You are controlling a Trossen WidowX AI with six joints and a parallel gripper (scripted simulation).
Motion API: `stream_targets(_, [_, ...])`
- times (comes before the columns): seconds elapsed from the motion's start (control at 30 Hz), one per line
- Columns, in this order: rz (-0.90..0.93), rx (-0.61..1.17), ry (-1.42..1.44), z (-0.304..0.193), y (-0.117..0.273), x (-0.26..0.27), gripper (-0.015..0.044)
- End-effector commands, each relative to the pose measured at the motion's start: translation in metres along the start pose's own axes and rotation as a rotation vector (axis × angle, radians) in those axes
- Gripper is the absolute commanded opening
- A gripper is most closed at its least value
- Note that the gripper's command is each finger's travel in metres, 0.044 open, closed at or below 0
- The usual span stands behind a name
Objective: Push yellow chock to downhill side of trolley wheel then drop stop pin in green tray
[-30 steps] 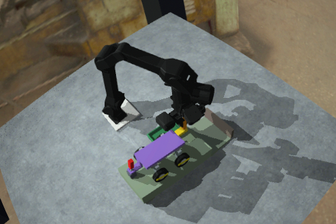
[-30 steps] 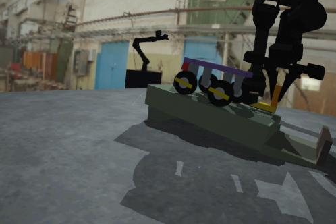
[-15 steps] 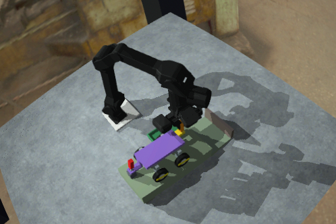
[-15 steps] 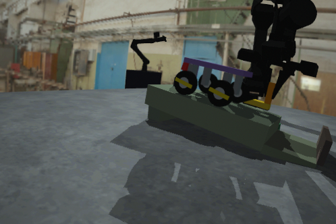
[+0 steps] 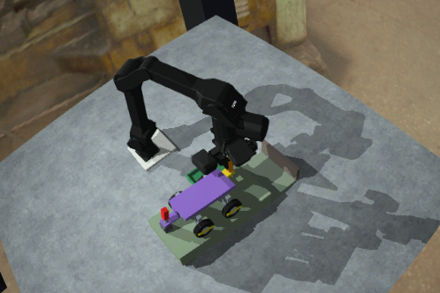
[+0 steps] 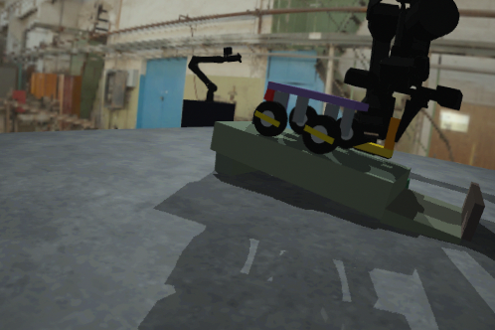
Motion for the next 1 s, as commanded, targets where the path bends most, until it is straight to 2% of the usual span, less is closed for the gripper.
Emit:
stream_targets(0.0, [-0.001,0.000,-0.002,0.000,0.000,0.000,0.0079])
stream_targets(0.13, [-0.001,0.000,-0.002,0.000,0.000,0.000,0.0184])
stream_targets(0.3, [-0.003,0.001,-0.001,0.000,0.005,0.000,0.0190])
stream_targets(0.83, [-0.008,0.003,0.001,0.000,0.058,0.001,0.0190])
stream_targets(0.97, [-0.006,0.005,0.005,-0.001,0.050,0.001,0.0295])
Point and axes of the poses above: the point midway between the two fingers, 35 mm back from their tips, its own y axis back along the fingers, its own x axis across the jaws, z = x × y, the point moved 4 cm from there along y, back along the fingers, and after that the axes turned 3 degrees about -y, right-handed, at the moved point
